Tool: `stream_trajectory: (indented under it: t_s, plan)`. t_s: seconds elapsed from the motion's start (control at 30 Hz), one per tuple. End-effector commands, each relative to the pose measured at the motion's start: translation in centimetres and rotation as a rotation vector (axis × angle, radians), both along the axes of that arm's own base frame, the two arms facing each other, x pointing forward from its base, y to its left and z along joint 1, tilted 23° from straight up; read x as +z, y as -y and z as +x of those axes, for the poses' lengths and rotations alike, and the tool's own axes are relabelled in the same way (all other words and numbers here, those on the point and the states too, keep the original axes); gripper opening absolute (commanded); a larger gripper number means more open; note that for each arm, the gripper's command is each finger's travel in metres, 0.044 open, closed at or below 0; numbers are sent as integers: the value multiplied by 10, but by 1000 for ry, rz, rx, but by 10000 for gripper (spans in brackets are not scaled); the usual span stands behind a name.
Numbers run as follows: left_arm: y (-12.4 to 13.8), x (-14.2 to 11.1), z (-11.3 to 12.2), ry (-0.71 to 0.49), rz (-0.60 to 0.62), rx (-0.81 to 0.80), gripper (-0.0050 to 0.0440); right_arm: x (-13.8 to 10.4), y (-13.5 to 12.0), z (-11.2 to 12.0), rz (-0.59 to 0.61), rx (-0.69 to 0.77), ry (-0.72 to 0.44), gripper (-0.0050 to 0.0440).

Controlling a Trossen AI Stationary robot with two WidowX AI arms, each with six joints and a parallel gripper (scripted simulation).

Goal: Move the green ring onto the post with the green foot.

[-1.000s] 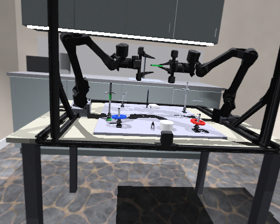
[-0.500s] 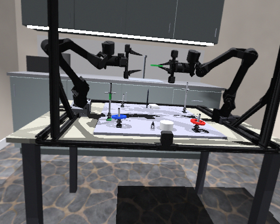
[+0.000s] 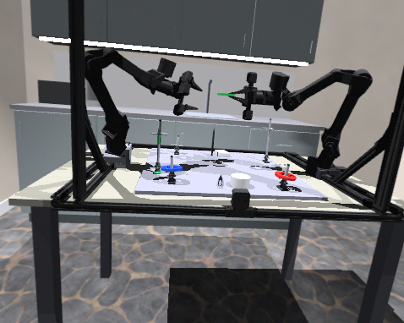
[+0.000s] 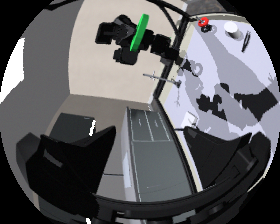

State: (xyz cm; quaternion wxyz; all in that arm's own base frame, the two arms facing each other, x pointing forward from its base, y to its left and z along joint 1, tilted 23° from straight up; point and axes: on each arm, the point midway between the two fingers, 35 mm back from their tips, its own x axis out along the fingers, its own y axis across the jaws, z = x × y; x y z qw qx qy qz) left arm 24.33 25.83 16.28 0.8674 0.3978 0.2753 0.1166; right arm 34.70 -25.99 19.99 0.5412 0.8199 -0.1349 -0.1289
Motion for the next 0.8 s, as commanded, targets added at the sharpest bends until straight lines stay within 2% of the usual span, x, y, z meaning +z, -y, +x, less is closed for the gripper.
stream_trajectory:
  t_s: [0.0,0.03,0.3,0.47,0.53,0.57,0.6,0.77]
  plan:
    - [-6,-20,-9,-84,-117,44,400,0,0,0,0,0,0,0]
    - [-21,-23,-15,-109,-141,89,400,0,0,0,0,0,0,0]
    - [-38,-64,-56,-313,-419,240,400,0,0,0,0,0,0,0]
    - [-39,-83,-85,-437,-596,321,400,0,0,0,0,0,0,0]
    - [-39,-83,-85,-437,-596,321,400,0,0,0,0,0,0,0]
    - [-28,-90,-94,-488,-677,331,400,0,0,0,0,0,0,0]
    - [-37,-92,-104,-513,-706,368,400,0,0,0,0,0,0,0]
    - [-27,-100,-134,-635,-893,426,400,0,0,0,0,0,0,0]
